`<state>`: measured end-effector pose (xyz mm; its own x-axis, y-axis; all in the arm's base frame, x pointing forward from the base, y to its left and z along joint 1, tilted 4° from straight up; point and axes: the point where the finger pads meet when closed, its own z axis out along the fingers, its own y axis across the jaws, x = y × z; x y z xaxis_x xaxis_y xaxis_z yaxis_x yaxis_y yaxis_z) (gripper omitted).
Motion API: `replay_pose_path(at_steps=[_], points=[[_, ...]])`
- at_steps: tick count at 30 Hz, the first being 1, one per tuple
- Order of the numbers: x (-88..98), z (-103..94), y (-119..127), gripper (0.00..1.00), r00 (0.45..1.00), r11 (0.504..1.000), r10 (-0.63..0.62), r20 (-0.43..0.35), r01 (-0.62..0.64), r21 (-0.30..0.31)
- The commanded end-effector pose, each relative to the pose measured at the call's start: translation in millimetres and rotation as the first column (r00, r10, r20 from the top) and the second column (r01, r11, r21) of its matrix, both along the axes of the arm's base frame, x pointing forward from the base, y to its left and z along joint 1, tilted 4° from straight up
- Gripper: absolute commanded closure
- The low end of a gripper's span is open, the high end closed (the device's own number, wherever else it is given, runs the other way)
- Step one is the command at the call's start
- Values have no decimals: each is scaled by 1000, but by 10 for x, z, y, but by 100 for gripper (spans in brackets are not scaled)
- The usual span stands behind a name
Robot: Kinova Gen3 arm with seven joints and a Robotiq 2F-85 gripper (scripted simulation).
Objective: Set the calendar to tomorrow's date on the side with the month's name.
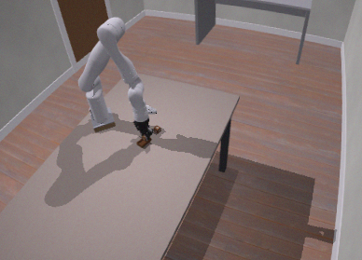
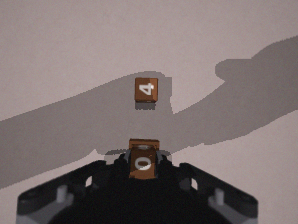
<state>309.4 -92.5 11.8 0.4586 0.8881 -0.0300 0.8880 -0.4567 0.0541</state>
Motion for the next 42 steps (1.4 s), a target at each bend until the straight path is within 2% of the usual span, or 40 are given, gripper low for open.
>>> replay_pose_path(at_steps=[1,8,20,22,29,34,42], points=[[6,25,-1,74,1000,1000,0,2,0,0],[2,131,4,74,1000,1000,0,2,0,0],[-17,665,32,74,1000,1000,0,2,0,0],[-17,665,32,74,1000,1000,0,2,0,0],[-27,924,45,74,1000,1000,0,2,0,0],[-29,991,49,74,1000,1000,0,2,0,0],[-30,996,49,74,1000,1000,0,2,0,0]])
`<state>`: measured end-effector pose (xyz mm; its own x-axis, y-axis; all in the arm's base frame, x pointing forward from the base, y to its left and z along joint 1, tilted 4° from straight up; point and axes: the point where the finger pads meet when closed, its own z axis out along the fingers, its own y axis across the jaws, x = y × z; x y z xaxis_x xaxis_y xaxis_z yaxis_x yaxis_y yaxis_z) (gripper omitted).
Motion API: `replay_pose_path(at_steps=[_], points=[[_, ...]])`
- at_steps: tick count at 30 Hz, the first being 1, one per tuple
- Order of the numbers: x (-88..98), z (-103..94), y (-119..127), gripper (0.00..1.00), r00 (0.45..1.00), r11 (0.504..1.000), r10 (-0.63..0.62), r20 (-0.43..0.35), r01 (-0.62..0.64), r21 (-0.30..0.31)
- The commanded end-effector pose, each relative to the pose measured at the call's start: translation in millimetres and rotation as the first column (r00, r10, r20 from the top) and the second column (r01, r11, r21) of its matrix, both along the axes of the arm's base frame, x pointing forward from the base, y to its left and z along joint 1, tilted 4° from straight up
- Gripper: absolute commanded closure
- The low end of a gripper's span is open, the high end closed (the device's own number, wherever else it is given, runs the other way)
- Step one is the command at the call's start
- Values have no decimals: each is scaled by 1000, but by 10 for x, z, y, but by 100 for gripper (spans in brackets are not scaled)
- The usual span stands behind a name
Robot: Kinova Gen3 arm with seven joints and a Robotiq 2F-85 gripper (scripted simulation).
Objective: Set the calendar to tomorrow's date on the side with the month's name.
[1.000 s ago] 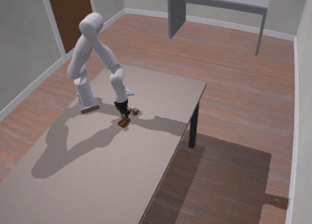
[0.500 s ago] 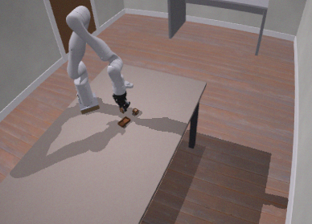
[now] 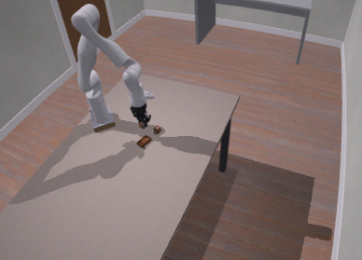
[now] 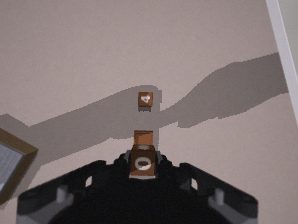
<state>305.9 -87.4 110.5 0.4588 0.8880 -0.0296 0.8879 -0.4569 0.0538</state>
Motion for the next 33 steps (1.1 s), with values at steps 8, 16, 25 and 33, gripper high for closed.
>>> replay_pose_path(at_steps=[8,16,25,33], points=[[5,8,-3,74,1000,1000,-3,3,3,-1],[-1,5,-11,74,1000,1000,-27,2,27,1],[-28,-8,-49,74,990,990,-142,1,142,7],[-60,-23,-96,74,960,960,-281,0,281,14]])
